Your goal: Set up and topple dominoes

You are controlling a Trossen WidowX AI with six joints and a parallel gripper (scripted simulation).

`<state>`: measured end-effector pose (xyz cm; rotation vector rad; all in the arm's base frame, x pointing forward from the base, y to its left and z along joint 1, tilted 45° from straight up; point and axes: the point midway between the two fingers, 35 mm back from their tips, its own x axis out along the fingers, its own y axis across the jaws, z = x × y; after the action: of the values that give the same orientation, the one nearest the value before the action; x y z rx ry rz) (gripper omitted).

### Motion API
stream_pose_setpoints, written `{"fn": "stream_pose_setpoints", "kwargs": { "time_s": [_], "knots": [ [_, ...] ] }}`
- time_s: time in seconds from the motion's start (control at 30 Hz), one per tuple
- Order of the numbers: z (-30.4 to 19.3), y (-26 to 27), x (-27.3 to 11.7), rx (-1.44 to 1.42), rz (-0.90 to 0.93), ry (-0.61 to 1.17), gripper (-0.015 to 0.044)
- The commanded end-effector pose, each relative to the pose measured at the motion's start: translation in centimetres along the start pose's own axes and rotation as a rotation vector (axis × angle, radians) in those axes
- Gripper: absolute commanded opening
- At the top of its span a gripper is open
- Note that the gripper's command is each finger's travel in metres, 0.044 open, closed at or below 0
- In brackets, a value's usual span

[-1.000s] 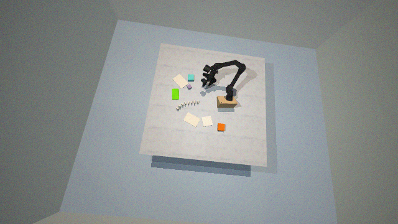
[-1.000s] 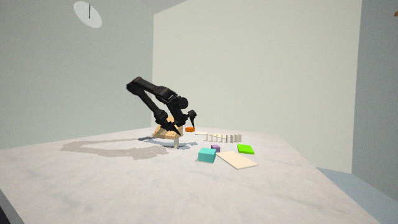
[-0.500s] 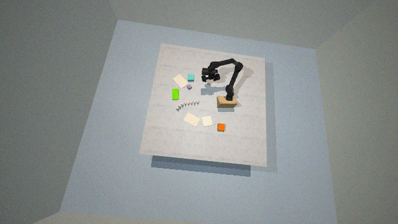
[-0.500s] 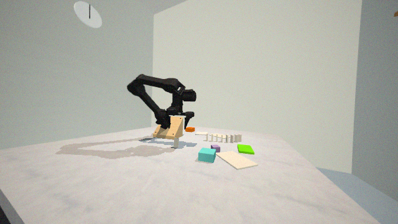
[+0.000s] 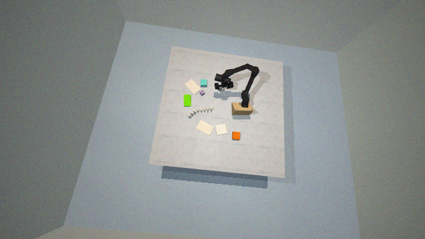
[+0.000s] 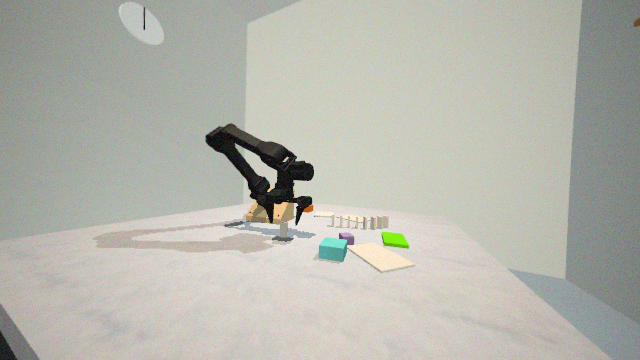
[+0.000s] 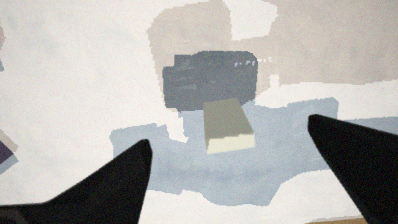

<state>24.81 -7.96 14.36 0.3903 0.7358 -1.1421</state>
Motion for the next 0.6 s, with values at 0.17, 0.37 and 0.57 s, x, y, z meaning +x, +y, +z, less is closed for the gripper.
{"fn": "stream_pose_setpoints", "kwargs": {
  "time_s": [0.17, 0.37, 0.57],
  "knots": [
    [-0.1, 0.0, 1.2, -0.007, 0.005, 0.002, 0.044],
    [-0.1, 0.0, 1.9, -0.007, 0.005, 0.002, 0.044],
    [-0.1, 0.0, 1.9, -0.007, 0.005, 0.002, 0.0282]
  ]
}}
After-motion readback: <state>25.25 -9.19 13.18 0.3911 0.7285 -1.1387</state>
